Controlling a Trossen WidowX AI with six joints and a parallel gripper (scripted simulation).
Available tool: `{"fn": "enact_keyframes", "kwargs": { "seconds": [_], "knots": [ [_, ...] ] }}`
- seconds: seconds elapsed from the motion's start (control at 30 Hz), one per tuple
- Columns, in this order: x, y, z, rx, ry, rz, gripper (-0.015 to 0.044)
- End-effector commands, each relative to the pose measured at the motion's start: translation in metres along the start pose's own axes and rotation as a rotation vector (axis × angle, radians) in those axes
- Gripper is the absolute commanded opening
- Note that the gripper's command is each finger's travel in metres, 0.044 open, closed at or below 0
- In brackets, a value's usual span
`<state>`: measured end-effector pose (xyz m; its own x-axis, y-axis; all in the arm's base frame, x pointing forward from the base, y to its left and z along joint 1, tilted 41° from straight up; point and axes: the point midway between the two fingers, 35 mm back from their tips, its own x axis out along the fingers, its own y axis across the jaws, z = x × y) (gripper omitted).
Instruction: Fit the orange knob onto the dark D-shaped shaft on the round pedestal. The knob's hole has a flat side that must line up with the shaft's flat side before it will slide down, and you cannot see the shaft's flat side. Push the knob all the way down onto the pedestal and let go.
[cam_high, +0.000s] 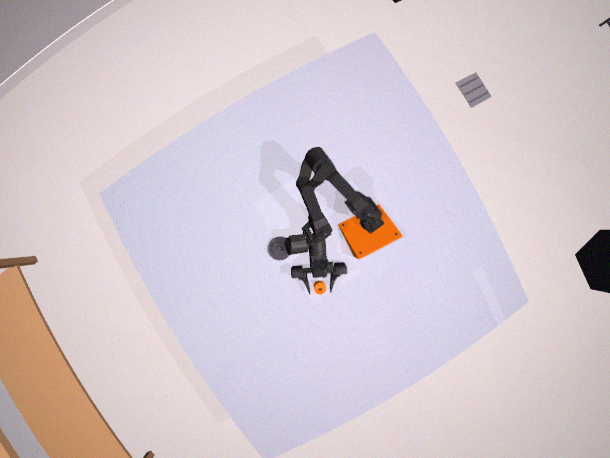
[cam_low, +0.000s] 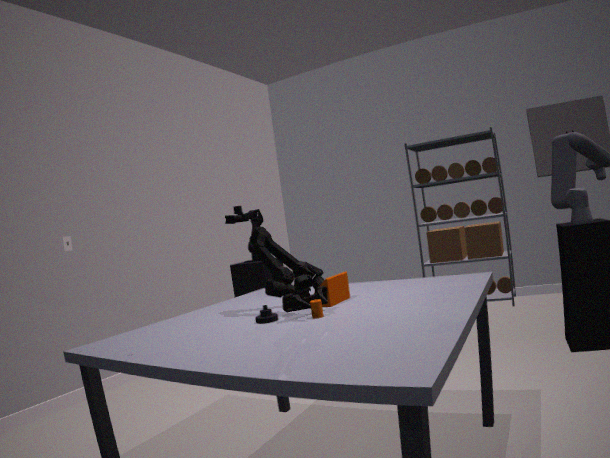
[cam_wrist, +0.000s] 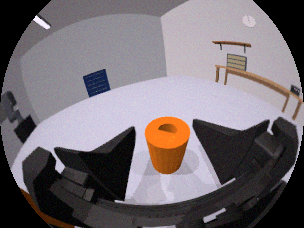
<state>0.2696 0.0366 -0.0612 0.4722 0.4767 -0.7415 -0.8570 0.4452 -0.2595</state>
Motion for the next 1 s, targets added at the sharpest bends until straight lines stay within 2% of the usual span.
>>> {"fn": "enact_keyframes", "kwargs": {
  "seconds": [0.0, 0.03, 0.2, 0.43, 0.57, 0.63, 0.97],
  "knots": [
    [0.0, -0.001, 0.0, 0.001, 0.001, -0.002, 0.0418],
    [0.0, -0.001, 0.0, 0.001, 0.001, -0.002, 0.044],
    [0.0, -0.001, 0.002, 0.001, 0.001, -0.001, 0.044],
    [-0.014, -0.002, 0.072, 0.0, -0.002, -0.001, 0.044],
    [-0.015, -0.001, 0.08, 0.007, 0.004, 0.003, 0.044],
    [-0.007, -0.002, 0.078, 0.052, 0.079, 0.039, 0.044],
    [0.017, 0.005, 0.074, 0.201, 0.704, 0.168, 0.044]
  ]
}}
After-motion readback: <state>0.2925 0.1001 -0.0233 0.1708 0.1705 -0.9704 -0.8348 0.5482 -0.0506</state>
